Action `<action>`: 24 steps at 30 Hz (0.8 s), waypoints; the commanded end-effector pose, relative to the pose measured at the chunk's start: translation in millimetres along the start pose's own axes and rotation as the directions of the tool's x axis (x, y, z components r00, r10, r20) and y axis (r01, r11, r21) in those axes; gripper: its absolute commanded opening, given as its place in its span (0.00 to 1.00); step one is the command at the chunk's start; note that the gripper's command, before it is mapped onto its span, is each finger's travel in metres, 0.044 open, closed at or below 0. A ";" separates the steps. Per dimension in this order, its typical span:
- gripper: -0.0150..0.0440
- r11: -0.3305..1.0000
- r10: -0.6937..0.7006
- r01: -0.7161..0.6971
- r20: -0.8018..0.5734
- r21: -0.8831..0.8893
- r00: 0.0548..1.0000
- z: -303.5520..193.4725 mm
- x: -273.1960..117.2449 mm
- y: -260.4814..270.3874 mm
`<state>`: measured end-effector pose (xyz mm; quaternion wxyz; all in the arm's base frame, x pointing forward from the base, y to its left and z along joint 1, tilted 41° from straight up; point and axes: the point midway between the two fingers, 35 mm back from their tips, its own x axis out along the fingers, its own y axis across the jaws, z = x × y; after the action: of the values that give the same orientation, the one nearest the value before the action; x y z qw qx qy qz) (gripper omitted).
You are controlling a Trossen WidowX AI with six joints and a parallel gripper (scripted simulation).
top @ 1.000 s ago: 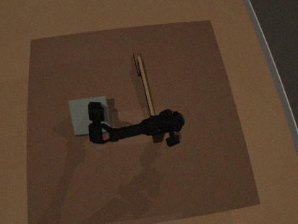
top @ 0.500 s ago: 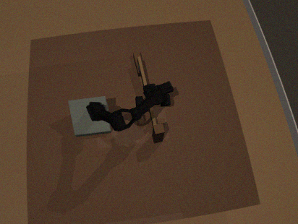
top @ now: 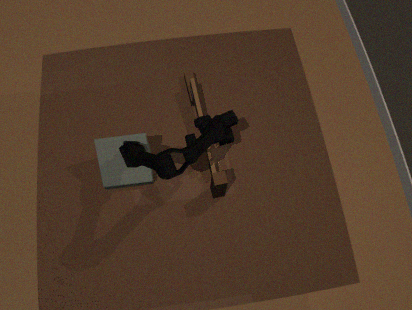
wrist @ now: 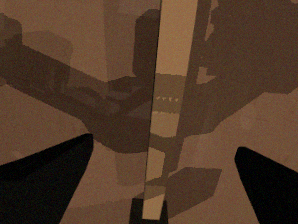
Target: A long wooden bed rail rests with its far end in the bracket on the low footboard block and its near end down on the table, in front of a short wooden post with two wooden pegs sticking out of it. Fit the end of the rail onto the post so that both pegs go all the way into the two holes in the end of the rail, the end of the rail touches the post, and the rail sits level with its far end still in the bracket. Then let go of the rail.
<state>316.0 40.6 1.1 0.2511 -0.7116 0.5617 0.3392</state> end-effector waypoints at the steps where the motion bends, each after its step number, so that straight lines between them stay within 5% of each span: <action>1: 1.00 1.000 0.003 -0.003 -0.006 -0.008 1.000 -0.2 7.2 0.2; 24: 1.00 1.000 0.005 -0.005 -0.006 -0.007 1.000 -0.5 44.2 -0.1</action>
<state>322.6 17.1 -27.9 0.2509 -0.7112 0.5622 0.3394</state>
